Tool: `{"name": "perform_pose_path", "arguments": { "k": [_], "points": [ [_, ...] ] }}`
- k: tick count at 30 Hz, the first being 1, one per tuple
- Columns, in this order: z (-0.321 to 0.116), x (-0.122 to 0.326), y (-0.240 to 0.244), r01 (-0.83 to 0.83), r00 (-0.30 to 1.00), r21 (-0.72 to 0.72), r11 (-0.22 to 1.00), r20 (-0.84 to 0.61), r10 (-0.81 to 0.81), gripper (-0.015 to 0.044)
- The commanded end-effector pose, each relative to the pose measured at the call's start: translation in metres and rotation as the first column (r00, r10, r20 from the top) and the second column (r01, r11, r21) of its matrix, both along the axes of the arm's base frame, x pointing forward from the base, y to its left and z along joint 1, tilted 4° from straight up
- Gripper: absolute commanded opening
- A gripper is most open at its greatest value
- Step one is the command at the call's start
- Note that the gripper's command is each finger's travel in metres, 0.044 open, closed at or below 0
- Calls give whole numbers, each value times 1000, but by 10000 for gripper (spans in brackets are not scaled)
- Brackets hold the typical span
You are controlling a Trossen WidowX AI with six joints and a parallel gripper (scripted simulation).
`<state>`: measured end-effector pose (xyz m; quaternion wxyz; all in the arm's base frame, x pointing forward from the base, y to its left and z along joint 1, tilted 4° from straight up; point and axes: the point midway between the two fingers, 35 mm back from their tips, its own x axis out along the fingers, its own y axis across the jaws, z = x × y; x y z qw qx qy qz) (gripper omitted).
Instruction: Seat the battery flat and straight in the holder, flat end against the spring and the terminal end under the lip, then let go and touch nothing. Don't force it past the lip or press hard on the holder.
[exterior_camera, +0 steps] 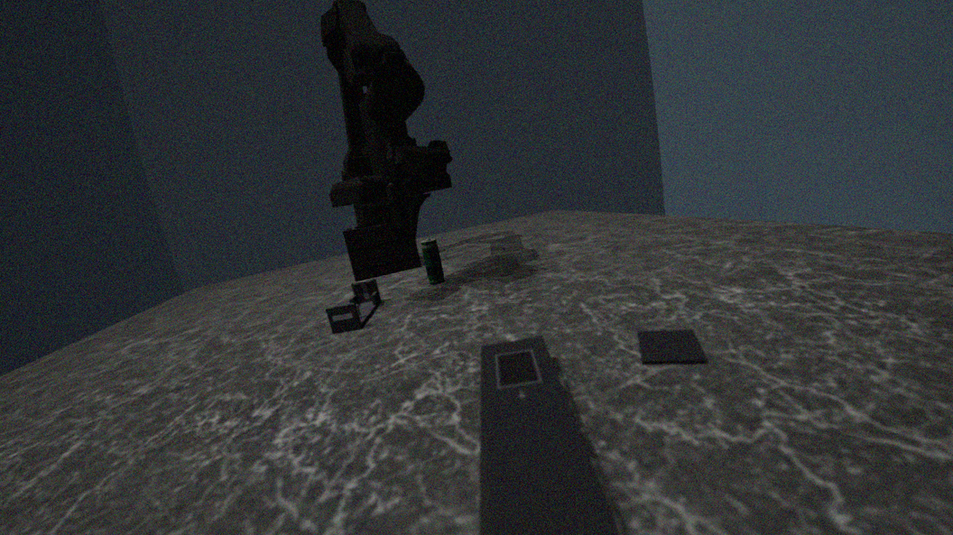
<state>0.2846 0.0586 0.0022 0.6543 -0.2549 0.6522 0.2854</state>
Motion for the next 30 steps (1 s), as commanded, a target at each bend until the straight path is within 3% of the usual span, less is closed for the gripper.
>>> {"name": "perform_pose_path", "arguments": {
  "k": [1,30],
  "points": [
    [-24,-5,1,20,1000,3,1000,-11,-20,0],
    [-23,-33,33,21,1000,5,1000,-12,-21,0]
  ]
}}
